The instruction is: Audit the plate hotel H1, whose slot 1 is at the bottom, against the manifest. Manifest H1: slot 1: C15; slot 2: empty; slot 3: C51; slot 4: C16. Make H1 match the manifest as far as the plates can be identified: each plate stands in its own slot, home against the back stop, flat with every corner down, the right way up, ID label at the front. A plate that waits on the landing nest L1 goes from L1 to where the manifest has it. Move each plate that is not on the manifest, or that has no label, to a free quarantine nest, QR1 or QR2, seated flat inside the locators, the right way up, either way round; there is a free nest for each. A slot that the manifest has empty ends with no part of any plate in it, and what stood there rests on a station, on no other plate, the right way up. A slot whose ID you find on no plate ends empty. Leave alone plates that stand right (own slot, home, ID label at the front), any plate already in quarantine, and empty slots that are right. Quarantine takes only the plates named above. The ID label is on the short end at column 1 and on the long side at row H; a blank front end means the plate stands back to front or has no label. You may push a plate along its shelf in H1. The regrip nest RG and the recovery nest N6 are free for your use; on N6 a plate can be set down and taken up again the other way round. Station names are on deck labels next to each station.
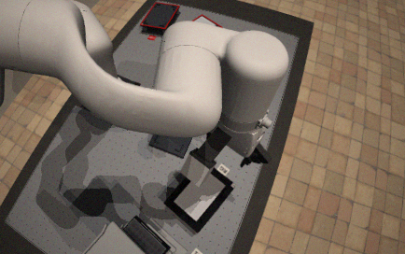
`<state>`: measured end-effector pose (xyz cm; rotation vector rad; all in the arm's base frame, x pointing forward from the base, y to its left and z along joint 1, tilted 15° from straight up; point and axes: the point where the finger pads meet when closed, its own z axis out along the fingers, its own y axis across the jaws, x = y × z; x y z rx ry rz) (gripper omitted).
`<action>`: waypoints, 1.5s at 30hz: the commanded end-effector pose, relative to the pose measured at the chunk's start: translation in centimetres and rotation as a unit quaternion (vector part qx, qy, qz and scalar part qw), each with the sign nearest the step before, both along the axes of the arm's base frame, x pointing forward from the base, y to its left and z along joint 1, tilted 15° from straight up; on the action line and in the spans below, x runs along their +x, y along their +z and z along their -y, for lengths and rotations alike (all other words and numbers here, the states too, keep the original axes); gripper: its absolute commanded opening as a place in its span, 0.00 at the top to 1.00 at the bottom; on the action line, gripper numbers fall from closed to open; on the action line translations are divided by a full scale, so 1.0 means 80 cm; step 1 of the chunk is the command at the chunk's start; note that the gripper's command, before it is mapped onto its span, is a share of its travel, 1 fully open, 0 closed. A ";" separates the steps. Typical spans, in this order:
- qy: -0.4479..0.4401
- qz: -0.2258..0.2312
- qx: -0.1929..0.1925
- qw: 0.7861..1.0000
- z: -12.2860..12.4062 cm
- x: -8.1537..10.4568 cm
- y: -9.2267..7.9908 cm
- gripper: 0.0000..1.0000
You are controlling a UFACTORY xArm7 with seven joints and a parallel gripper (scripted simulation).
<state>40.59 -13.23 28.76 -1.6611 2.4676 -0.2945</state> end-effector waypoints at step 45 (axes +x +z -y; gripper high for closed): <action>-0.084 -0.124 -0.306 0.940 0.000 0.001 0.001 0.00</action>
